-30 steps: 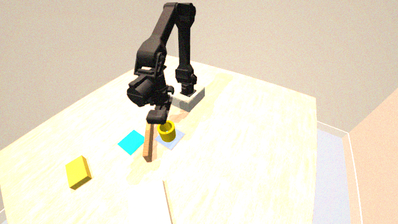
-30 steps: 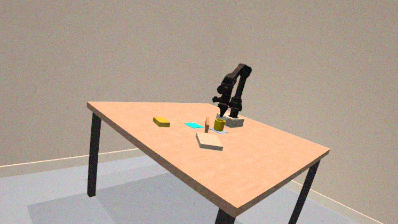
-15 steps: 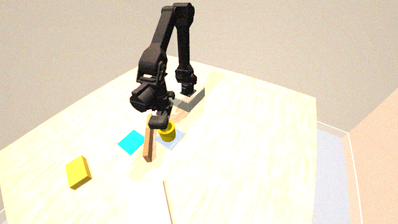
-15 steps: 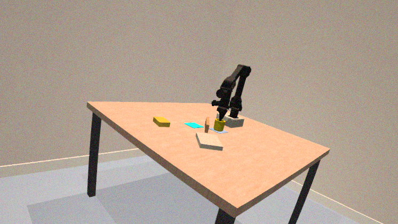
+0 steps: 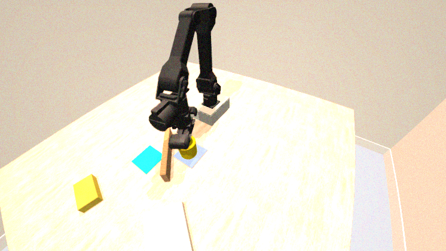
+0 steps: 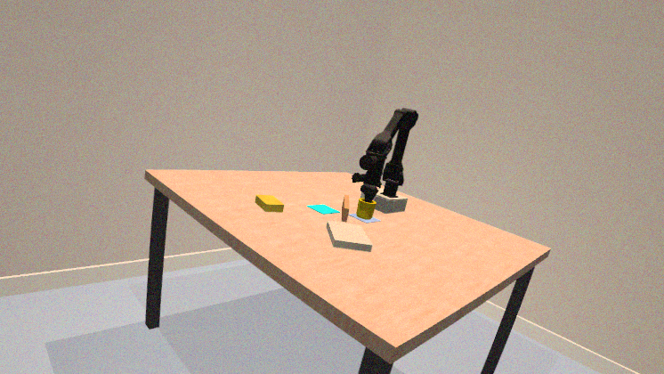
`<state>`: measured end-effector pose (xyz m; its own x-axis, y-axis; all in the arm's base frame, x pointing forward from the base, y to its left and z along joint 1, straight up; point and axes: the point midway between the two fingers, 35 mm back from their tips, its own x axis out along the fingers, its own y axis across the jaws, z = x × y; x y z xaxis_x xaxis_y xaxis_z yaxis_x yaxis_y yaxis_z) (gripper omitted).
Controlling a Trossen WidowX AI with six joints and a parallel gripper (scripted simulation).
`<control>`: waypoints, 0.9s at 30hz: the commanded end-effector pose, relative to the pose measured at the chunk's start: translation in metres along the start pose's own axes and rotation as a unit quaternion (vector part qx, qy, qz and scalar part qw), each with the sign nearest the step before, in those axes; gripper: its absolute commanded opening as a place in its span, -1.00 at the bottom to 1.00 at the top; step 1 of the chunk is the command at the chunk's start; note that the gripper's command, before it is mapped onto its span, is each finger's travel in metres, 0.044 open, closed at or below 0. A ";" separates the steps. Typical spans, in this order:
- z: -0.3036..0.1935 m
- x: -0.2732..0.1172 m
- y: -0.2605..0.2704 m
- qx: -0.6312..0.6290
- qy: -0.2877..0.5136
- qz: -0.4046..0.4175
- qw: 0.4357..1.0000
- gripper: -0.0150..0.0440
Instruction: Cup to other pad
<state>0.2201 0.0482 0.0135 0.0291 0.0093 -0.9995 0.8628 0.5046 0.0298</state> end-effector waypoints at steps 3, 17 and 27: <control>-0.001 0.006 -0.003 0.002 0.004 -0.005 1.000 0.07; -0.001 0.004 -0.002 0.000 0.001 -0.003 1.000 -0.15; -0.001 0.004 -0.002 0.000 0.001 -0.003 1.000 -0.38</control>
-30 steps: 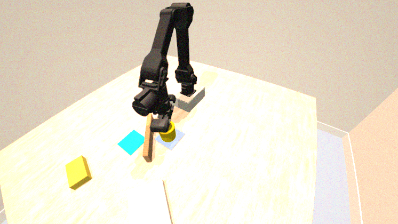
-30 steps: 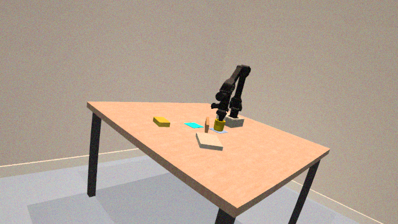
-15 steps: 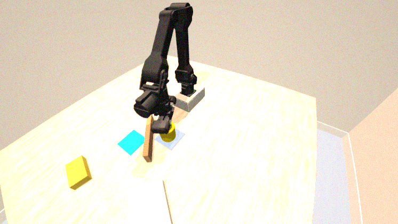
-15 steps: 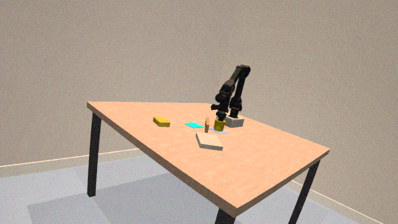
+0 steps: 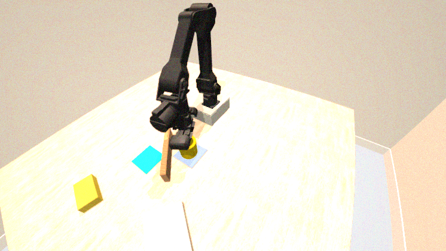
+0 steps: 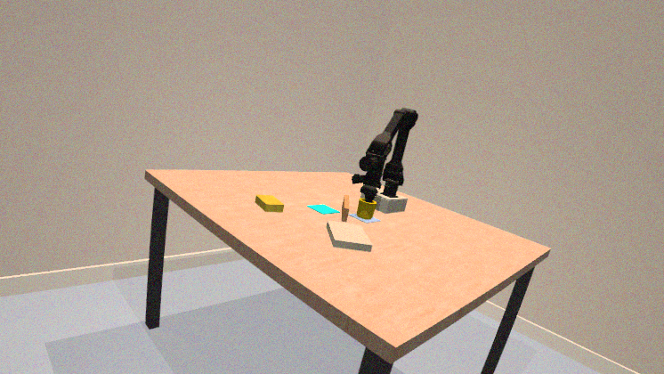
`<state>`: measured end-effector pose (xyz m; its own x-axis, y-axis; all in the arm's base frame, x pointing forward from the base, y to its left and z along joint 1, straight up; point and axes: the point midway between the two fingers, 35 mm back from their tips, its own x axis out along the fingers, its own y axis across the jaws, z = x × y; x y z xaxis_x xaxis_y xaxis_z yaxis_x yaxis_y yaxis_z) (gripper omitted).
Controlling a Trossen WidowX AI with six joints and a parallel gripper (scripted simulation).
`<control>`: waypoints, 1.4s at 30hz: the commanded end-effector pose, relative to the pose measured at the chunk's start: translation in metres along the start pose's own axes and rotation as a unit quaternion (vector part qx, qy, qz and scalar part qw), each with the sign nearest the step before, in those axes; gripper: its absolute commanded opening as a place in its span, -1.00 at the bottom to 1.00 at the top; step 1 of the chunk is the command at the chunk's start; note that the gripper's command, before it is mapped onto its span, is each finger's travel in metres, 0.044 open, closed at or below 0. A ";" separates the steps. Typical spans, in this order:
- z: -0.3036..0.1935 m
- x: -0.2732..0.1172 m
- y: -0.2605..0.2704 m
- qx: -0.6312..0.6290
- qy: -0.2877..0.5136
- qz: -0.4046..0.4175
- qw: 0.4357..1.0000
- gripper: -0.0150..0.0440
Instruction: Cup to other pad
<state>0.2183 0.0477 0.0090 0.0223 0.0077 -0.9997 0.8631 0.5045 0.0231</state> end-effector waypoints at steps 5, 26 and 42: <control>0.000 -0.002 0.000 0.000 0.000 0.000 1.000 -0.49; 0.002 -0.066 0.005 0.002 0.002 -0.001 1.000 -0.49; 0.004 -0.076 0.005 0.005 0.001 -0.003 1.000 -0.49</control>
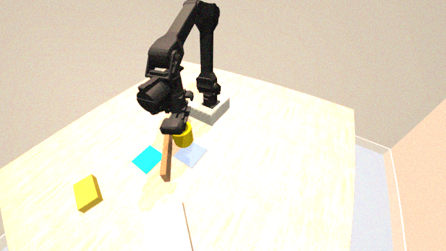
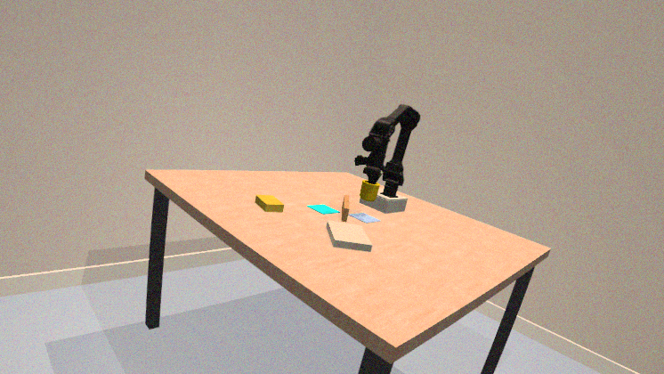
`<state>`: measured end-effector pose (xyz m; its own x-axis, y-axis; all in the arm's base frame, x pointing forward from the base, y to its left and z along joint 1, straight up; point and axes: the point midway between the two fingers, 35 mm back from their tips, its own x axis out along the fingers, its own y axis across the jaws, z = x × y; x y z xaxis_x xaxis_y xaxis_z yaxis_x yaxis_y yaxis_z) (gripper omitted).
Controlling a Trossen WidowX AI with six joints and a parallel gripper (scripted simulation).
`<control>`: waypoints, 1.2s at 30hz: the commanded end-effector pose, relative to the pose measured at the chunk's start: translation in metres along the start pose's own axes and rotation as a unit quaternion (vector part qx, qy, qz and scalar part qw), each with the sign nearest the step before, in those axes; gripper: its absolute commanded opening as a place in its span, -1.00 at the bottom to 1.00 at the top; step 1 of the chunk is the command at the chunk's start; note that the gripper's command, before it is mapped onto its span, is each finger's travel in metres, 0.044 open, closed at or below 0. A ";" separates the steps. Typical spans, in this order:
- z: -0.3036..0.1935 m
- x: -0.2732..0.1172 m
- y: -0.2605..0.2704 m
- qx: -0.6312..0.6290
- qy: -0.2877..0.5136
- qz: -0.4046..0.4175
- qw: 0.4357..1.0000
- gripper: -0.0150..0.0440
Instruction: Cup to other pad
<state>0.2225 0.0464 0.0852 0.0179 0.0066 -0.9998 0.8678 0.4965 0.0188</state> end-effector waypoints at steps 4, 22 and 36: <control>0.000 0.001 0.000 0.000 0.000 0.000 1.000 -0.49; 0.025 -0.001 0.006 -0.002 0.000 0.000 1.000 -0.49; 0.056 -0.004 0.012 -0.002 -0.001 0.001 1.000 -0.49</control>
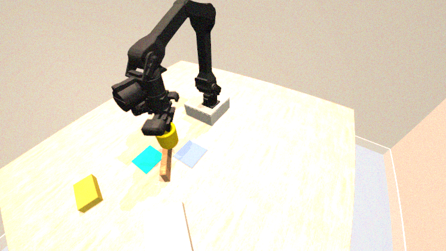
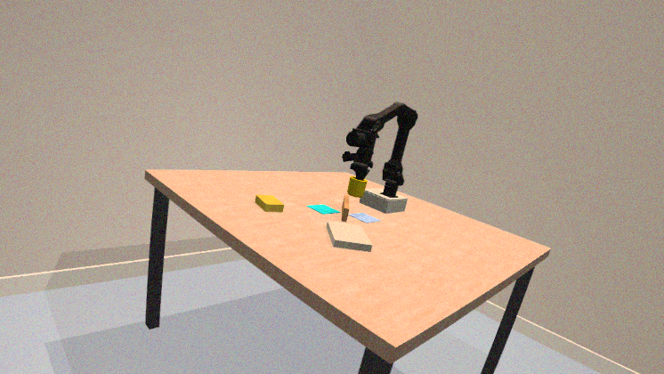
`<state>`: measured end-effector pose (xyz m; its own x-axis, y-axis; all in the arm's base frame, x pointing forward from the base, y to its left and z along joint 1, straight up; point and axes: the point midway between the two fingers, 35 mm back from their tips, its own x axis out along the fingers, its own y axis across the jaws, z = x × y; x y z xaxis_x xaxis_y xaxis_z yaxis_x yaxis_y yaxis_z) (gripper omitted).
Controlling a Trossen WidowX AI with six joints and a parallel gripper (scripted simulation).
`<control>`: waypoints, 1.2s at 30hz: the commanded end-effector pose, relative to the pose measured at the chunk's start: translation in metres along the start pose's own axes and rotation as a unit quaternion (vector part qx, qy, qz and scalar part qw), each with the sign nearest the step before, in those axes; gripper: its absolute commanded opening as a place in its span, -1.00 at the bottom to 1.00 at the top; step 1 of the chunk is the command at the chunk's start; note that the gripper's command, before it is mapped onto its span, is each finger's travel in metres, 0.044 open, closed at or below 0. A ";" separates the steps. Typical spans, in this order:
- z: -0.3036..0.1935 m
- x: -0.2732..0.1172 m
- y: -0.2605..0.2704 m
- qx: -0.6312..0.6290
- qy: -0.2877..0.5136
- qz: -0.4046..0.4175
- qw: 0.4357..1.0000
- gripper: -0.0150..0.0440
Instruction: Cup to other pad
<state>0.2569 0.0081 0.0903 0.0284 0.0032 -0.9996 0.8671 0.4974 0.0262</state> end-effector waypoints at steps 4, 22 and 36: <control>0.016 0.000 0.003 -0.002 0.003 -0.003 1.000 -0.49; 0.059 -0.002 0.011 -0.002 0.001 -0.002 1.000 -0.49; 0.091 -0.002 0.016 -0.002 -0.001 -0.002 1.000 -0.49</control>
<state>0.3127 -0.0576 0.0960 0.0335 -0.0036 -0.9994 0.8668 0.4980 0.0272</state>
